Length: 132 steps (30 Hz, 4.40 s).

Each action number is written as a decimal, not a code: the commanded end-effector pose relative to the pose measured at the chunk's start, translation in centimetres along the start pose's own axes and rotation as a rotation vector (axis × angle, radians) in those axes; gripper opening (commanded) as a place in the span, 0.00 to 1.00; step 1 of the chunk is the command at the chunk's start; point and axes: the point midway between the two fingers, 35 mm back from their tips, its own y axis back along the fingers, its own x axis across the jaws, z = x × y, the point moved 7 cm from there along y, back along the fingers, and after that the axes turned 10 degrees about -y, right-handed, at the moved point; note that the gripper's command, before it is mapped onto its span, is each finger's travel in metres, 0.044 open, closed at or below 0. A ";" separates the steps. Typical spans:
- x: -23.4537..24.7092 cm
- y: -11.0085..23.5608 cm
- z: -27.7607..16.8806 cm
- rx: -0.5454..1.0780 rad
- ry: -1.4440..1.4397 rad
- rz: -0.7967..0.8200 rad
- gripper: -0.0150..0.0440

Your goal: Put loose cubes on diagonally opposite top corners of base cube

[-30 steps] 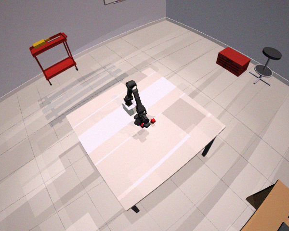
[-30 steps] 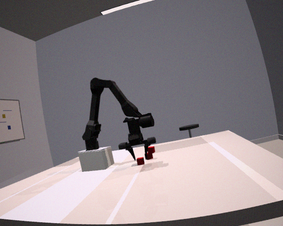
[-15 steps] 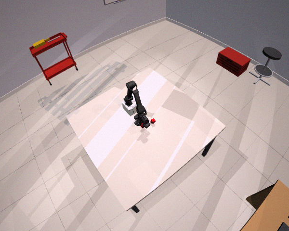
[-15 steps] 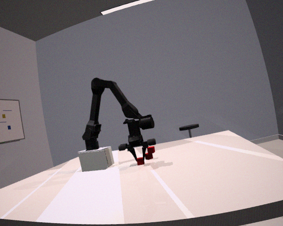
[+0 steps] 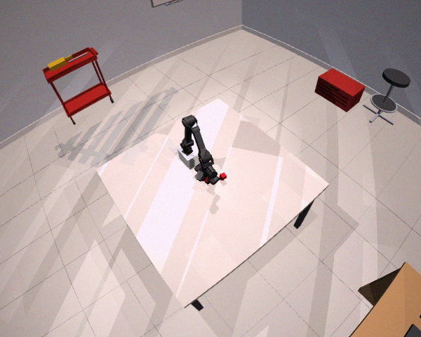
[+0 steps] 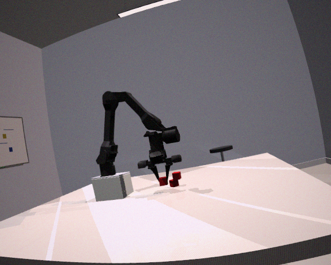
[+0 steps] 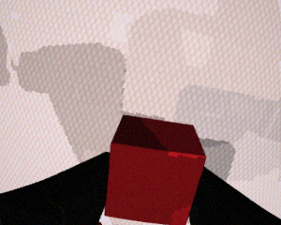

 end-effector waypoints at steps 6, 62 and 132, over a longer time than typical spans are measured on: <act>0.2 3.3 0.0 0.001 0.004 0.013 0.43; -0.8 6.1 -11.3 0.000 1.381 0.018 0.43; -0.7 0.0 -11.4 0.000 1.381 0.018 0.43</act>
